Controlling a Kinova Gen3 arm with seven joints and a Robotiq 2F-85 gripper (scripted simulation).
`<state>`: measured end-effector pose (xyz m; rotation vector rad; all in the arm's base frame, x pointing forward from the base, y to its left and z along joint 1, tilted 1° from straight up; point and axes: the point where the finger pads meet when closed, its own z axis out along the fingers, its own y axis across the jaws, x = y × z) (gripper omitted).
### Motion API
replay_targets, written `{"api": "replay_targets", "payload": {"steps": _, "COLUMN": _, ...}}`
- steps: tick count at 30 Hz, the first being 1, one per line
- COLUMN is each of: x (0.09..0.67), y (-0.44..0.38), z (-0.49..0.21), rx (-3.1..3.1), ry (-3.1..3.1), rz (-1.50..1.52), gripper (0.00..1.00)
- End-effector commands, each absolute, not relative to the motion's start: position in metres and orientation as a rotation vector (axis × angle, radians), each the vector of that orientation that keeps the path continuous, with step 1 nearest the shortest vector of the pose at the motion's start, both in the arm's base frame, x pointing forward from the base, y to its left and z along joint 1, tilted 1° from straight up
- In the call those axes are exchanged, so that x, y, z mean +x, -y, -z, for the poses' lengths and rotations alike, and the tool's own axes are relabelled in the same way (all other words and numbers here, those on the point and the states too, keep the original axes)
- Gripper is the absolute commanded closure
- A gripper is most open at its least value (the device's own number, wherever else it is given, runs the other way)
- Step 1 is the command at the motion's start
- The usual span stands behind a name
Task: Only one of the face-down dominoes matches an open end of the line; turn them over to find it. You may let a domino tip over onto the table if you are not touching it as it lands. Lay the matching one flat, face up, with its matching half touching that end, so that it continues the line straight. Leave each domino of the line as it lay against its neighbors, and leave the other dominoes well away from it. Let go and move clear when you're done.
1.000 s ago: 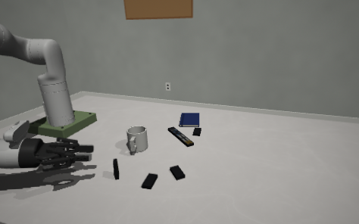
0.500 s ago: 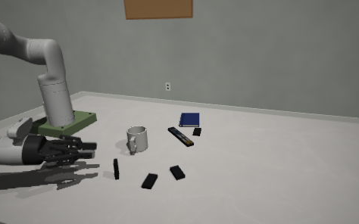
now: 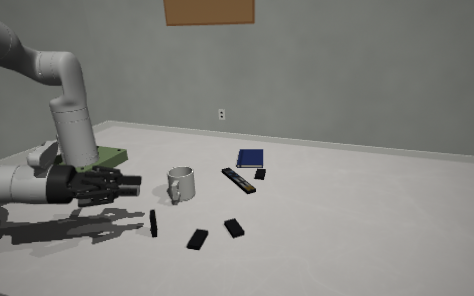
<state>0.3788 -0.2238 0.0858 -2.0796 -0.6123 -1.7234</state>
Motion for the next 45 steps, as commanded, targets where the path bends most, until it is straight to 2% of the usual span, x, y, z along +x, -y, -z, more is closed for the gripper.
{"api": "replay_targets", "payload": {"steps": 1, "x": 0.3853, "y": 0.2196, "z": -0.0924, "rx": -2.080, "ry": 0.613, "rz": 1.724, "gripper": 0.51}}
{"api": "replay_targets", "payload": {"steps": 18, "x": 0.3921, "y": 0.2146, "z": -0.0990, "rx": -1.996, "ry": 0.894, "rz": 1.725, "gripper": 0.51}}
{"api": "replay_targets", "payload": {"steps": 45, "x": 0.3926, "y": 0.2146, "z": -0.0994, "rx": -1.543, "ry": 1.822, "rz": 1.594, "gripper": 0.51}}
